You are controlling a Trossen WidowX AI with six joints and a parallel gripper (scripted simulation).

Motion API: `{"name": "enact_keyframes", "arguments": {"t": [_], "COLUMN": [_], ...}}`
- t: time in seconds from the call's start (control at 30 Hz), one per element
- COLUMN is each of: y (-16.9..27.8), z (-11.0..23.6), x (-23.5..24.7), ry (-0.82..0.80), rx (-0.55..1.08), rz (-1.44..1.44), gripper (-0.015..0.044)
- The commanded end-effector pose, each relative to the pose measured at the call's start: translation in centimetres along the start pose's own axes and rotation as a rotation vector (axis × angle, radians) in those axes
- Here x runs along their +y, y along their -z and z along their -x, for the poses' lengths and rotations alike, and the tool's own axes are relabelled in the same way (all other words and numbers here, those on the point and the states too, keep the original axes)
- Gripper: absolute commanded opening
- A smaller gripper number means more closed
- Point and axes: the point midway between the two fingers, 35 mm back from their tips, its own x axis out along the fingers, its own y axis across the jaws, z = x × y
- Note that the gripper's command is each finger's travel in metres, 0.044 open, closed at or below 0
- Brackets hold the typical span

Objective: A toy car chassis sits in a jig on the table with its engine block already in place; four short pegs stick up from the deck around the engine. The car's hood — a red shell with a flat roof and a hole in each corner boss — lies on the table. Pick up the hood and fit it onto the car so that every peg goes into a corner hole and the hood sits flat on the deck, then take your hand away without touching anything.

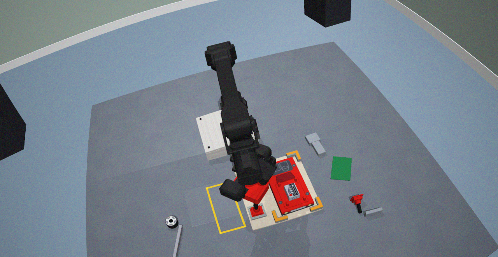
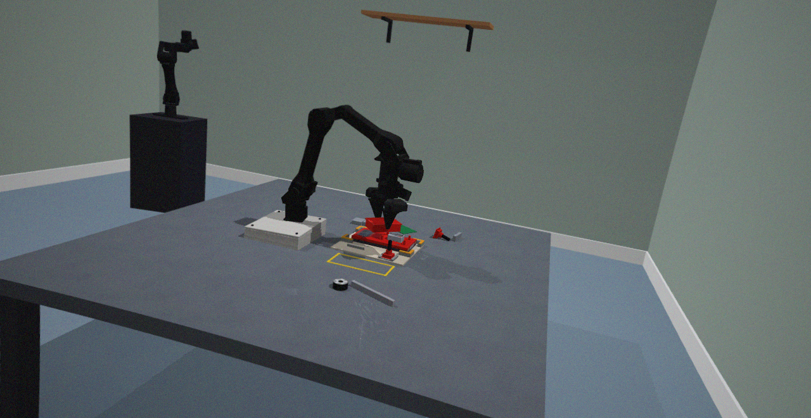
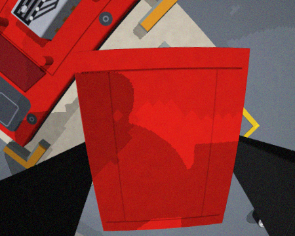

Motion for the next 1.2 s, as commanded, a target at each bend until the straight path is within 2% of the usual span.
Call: {"name": "enact_keyframes", "arguments": {"t": [0.0,1.17], "y": [-1.0,-8.2], "z": [-0.1,0.1], "x": [0.6,6.8], "ry": [-0.008,-0.013], "rx": [0.001,0.004], "rz": [-0.071,-0.631], "gripper": [0.0,0.0]}}
